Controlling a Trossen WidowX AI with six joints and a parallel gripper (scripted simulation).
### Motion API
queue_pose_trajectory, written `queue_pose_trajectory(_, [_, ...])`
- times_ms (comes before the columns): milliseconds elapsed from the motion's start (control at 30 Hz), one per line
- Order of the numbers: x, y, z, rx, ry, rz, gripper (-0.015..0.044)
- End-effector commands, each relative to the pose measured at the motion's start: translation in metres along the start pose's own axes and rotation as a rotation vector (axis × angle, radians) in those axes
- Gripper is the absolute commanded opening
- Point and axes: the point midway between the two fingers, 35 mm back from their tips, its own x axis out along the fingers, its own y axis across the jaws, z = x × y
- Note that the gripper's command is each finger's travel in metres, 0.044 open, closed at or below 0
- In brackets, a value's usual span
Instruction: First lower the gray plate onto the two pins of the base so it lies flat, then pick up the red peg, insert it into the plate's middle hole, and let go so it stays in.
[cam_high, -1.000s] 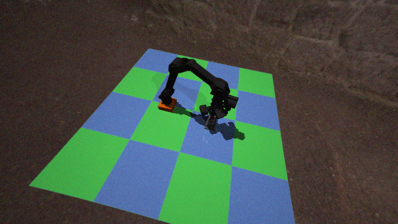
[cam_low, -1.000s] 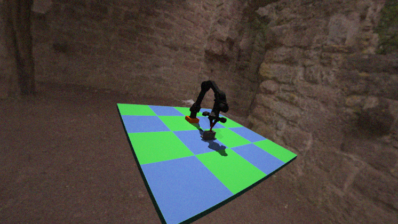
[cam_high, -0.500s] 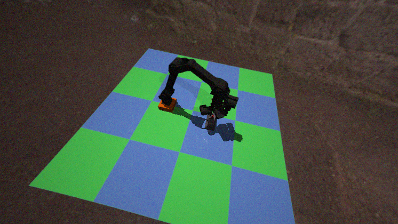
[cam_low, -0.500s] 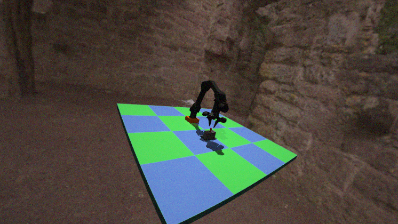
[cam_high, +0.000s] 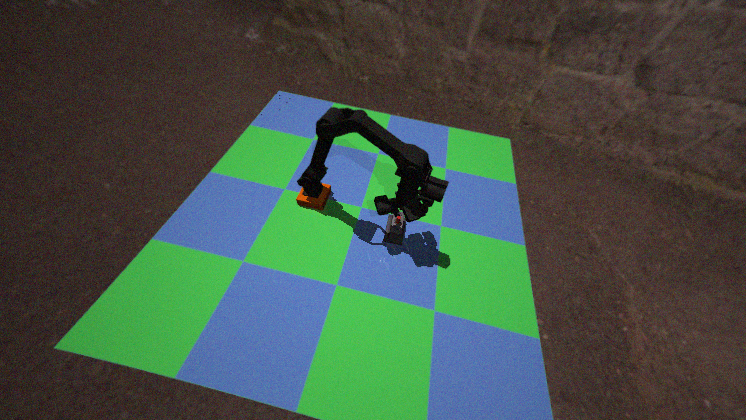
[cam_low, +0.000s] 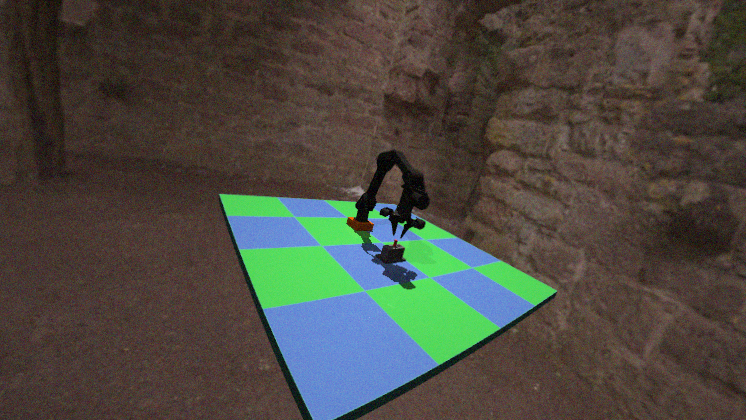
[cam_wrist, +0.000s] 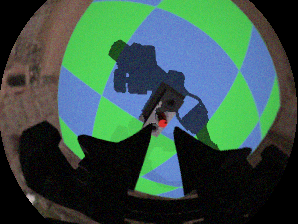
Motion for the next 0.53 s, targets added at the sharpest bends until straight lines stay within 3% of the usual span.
queue_pose_trajectory(0, [-0.003,0.0,0.0,0.001,-0.001,-0.005,0.015])
queue_pose_trajectory(500, [-0.014,0.002,-0.001,0.001,-0.001,-0.005,0.015])
